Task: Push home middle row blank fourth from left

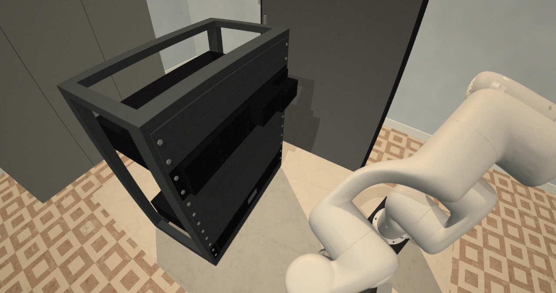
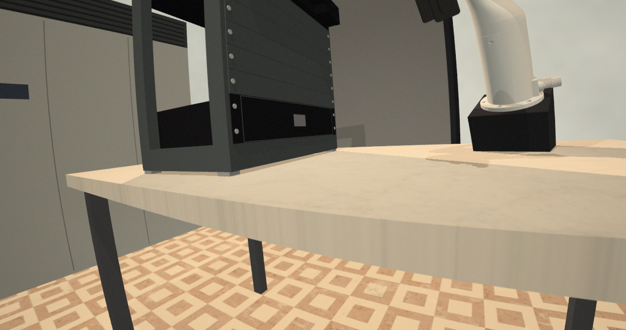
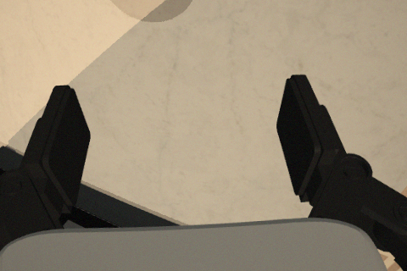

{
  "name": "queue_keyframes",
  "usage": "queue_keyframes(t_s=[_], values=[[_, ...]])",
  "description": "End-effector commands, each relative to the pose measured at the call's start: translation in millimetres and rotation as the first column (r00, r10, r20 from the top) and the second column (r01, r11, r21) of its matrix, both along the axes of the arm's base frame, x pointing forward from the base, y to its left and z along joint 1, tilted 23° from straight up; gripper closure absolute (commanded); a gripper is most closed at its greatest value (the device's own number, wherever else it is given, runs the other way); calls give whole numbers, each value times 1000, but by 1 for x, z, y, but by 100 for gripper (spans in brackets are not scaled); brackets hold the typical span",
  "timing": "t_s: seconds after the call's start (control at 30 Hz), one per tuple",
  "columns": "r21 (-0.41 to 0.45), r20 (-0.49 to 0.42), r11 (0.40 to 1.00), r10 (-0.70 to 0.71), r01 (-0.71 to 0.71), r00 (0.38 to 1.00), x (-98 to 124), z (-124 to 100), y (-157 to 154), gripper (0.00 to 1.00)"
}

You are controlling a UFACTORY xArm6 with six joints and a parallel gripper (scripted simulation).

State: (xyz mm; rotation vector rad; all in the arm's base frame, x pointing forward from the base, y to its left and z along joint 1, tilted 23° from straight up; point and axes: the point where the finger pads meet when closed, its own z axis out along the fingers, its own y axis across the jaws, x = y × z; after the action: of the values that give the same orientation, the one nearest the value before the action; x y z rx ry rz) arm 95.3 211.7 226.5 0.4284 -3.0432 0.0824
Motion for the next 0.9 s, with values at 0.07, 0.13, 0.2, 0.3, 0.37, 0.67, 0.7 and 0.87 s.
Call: queue_keyframes(t_s=[0.07, 0.13, 0.2, 0.3, 0.37, 0.67, 0.7, 0.87], values=[[26, 37, 998, -52, 51, 998, 24, 2, 1, 0], [34, 52, 997, -69, 67, 996, 35, 1, 0, 0], [43, 69, 995, -88, 85, 994, 47, 0, -2, 0], [57, 99, 992, -120, 115, 988, 67, -1, -6, 0], [62, 110, 990, -132, 125, 985, 75, -2, -8, 0], [99, 219, 971, -234, 217, 947, 144, -4, -39, 0], [102, 234, 968, -247, 229, 940, 154, -4, -45, 0], [116, 320, 950, -311, 289, 895, 200, -3, -82, 0]])
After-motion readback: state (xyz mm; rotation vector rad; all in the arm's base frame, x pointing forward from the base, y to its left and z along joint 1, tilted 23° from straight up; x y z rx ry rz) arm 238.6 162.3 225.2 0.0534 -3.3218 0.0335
